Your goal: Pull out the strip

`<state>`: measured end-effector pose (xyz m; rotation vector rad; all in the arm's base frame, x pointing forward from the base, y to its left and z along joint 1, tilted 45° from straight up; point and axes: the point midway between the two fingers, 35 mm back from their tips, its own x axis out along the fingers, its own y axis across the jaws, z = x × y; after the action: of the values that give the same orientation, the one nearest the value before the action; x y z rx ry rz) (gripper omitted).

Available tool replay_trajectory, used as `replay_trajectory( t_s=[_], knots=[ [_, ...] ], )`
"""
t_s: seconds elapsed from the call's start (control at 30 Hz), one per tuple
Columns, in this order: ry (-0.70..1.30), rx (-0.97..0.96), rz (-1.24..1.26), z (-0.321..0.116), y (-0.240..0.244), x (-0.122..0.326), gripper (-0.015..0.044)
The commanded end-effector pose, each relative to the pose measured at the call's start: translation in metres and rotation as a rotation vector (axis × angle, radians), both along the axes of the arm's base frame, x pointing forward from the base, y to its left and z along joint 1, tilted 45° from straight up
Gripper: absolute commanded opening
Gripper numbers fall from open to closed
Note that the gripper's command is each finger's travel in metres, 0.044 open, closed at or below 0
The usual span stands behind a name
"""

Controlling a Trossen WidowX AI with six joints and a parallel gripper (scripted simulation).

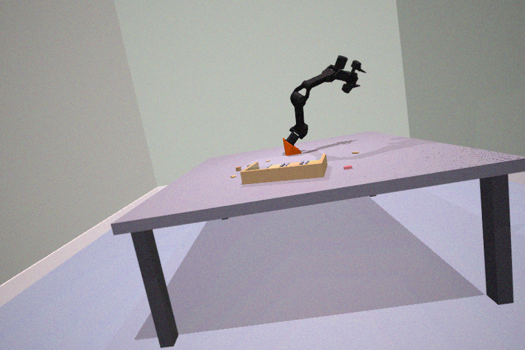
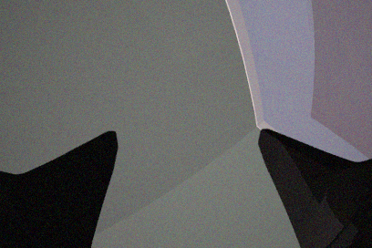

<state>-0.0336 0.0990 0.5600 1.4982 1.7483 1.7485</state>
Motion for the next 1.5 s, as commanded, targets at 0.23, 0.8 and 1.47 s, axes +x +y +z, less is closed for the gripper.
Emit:
replay_trajectory(
  t_s=[0.23,0.8,1.47],
  knots=[
    [-0.190,0.003,-0.249,-0.017,0.036,-0.020,0.0400],
    [-0.822,-0.196,-0.768,-0.110,0.178,0.044,0.0400],
    [-1.139,-0.797,-1.013,-0.283,0.149,0.306,0.0400]
  ],
)
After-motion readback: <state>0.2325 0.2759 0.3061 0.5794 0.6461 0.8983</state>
